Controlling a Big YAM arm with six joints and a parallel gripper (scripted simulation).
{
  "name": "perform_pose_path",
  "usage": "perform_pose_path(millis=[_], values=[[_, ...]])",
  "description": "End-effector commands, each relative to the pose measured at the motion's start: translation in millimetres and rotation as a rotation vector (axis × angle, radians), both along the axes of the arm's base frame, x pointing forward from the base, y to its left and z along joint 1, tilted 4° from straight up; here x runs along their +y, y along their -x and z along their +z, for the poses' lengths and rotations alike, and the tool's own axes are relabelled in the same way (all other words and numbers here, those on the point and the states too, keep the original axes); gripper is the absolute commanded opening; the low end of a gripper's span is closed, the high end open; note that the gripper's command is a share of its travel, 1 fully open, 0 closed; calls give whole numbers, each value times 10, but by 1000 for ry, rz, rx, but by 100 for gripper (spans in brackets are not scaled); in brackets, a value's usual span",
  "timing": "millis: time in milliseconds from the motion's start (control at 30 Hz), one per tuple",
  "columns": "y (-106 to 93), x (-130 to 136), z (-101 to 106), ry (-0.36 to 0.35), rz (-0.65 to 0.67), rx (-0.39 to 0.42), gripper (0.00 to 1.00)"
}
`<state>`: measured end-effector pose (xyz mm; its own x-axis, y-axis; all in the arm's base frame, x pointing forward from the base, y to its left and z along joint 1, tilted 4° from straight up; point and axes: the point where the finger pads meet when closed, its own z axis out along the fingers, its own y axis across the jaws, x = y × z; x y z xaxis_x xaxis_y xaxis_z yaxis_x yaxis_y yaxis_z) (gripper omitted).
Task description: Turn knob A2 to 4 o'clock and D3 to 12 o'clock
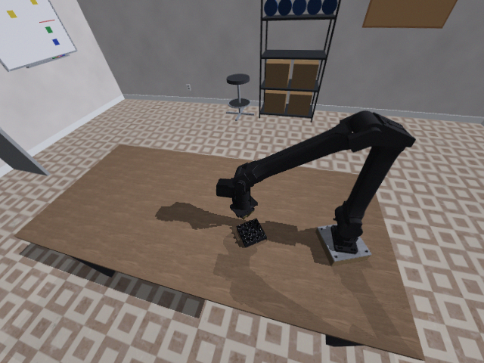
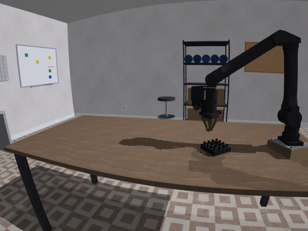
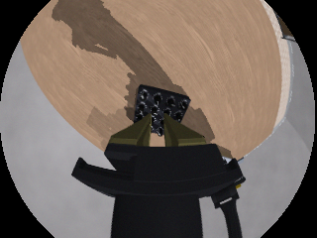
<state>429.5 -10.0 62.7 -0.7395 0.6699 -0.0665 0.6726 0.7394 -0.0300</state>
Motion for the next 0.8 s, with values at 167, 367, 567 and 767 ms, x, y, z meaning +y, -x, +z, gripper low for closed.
perform_pose_path(millis=[167, 367, 567, 767], values=[[-66, 47, 84, -1, 17, -15, 18], [-33, 41, -25, -1, 17, -3, 18], [-40, 33, -54, -1, 16, -7, 18], [-40, 13, -106, -2, 13, -7, 18]])
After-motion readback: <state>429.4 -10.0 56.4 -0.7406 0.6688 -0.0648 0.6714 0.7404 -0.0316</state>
